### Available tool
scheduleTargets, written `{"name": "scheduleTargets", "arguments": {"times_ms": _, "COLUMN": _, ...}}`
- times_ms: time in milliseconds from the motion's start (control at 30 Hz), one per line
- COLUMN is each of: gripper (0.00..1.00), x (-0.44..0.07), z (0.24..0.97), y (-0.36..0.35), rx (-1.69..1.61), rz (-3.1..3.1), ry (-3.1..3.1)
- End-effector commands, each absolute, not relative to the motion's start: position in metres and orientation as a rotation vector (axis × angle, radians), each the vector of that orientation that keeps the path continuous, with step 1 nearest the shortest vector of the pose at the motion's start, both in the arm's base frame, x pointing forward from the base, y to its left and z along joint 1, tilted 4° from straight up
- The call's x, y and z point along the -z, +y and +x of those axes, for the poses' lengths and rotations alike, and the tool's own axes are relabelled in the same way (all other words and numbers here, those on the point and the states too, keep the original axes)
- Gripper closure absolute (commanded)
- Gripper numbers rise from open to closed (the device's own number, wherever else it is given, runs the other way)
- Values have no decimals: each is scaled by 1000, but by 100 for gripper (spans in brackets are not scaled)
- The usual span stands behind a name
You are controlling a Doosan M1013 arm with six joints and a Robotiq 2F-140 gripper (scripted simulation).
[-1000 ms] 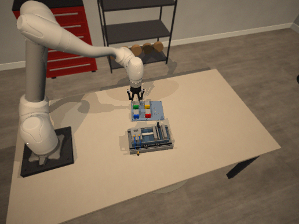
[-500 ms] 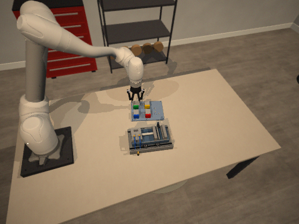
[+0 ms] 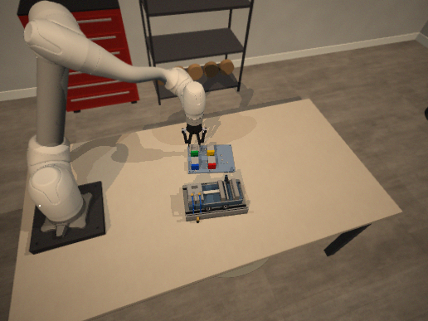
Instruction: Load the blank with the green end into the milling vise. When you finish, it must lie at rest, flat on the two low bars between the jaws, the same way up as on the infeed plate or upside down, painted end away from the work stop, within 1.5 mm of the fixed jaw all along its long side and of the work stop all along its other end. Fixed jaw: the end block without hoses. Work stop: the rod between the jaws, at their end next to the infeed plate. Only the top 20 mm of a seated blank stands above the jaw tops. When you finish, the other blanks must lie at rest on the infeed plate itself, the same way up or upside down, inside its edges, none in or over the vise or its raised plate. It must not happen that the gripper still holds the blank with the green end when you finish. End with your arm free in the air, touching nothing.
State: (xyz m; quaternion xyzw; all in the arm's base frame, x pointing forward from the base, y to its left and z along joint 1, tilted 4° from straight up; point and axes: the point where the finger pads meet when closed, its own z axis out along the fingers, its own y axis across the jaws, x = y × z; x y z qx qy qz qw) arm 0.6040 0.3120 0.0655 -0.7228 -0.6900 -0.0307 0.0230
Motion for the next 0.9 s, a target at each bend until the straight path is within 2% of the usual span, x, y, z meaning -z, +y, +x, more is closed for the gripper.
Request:
{"name": "scheduleTargets", "arguments": {"times_ms": 0, "gripper": 100, "x": -66, "z": 604, "y": 312, "rx": 95, "rz": -2238, "ry": -2136}}
{"name": "scheduleTargets", "arguments": {"times_ms": 367, "gripper": 100, "x": -66, "z": 604, "y": 312, "rx": 95, "rz": -2238, "ry": -2136}}
{"name": "scheduleTargets", "arguments": {"times_ms": 867, "gripper": 100, "x": -96, "z": 604, "y": 310, "rx": 95, "rz": -2238, "ry": -2136}}
